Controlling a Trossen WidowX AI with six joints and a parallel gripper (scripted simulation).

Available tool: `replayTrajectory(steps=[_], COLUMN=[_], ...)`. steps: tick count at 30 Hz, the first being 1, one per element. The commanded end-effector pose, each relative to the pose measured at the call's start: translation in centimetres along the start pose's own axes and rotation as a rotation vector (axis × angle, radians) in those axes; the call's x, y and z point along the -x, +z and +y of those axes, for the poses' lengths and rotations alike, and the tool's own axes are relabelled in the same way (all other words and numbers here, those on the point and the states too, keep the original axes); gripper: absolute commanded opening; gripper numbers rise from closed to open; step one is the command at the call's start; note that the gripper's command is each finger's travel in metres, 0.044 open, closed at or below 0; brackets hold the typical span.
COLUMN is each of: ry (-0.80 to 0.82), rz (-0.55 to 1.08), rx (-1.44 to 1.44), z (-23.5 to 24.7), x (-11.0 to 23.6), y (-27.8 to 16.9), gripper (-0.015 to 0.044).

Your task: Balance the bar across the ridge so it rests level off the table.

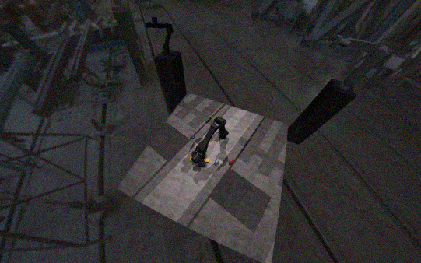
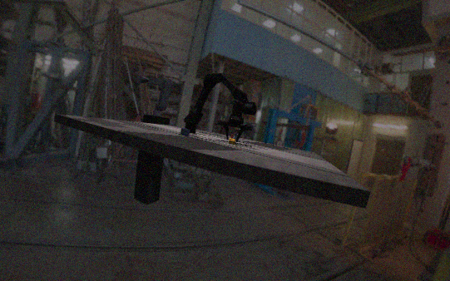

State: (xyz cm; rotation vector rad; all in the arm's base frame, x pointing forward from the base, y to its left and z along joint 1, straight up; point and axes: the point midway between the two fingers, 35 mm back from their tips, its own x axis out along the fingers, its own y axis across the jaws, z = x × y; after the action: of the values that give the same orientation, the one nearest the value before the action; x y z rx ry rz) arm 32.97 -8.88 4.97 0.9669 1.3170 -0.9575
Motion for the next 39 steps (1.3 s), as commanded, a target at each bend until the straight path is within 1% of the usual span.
replayTrajectory(steps=[1, 9, 13, 39], ry=[0.001, 0.001, 0.001, 0.003], rz=[0.000, 0.000, 0.000, 0.003], rx=[0.000, 0.000, 0.000, 0.003], z=[0.0, 0.0, 0.1, 0.3], x=[0.0, 0.0, 0.6, 7.3], y=[0.0, 0.0, 0.1, 0.1], gripper=[0.0157, 0.0104, 0.0000, 0.0000])
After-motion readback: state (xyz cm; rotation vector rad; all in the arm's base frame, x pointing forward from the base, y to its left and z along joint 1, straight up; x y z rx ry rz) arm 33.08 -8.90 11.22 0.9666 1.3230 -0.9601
